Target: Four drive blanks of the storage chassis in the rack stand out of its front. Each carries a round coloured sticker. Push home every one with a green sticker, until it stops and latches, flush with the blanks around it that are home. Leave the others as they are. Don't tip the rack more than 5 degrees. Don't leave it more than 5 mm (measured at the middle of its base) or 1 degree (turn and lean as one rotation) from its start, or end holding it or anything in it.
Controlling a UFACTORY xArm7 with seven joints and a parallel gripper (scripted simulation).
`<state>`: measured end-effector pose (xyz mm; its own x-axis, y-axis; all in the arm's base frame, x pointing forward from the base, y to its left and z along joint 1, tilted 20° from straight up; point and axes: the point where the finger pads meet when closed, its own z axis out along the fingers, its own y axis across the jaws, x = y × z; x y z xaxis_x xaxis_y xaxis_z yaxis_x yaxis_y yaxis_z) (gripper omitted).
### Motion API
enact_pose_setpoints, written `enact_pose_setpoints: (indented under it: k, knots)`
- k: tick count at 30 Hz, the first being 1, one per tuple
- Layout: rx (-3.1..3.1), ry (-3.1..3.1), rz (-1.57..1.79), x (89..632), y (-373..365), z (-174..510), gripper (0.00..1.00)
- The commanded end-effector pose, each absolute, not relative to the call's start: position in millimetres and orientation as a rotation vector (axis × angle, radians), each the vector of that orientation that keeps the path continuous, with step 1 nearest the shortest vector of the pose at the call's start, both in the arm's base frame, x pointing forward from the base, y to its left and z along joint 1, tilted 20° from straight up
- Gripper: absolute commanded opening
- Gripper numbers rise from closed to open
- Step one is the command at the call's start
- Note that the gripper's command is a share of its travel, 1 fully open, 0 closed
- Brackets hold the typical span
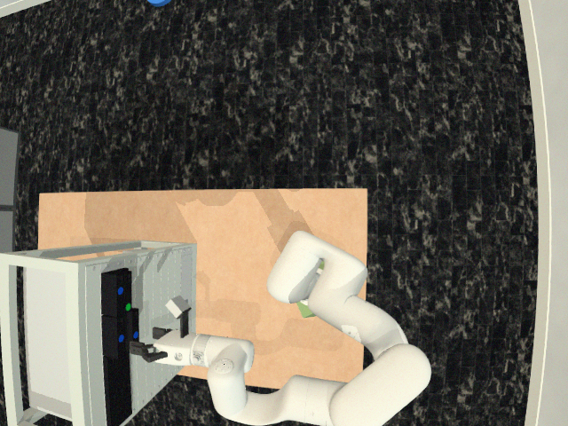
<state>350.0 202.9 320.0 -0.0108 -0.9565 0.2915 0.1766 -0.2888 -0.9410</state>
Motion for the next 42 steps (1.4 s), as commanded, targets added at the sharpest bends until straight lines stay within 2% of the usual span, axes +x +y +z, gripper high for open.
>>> enact_pose_setpoints:
  k: [1,12,24,42]
  knots:
    - [-1.288,0.909,-1.487,350,204,321,1.00]
    - [-1.288,0.909,-1.487,351,185,331,1.00]
    - [-1.288,0.909,-1.487,353,131,359,1.00]
    - [-1.288,0.909,-1.487,353,127,360,1.00]
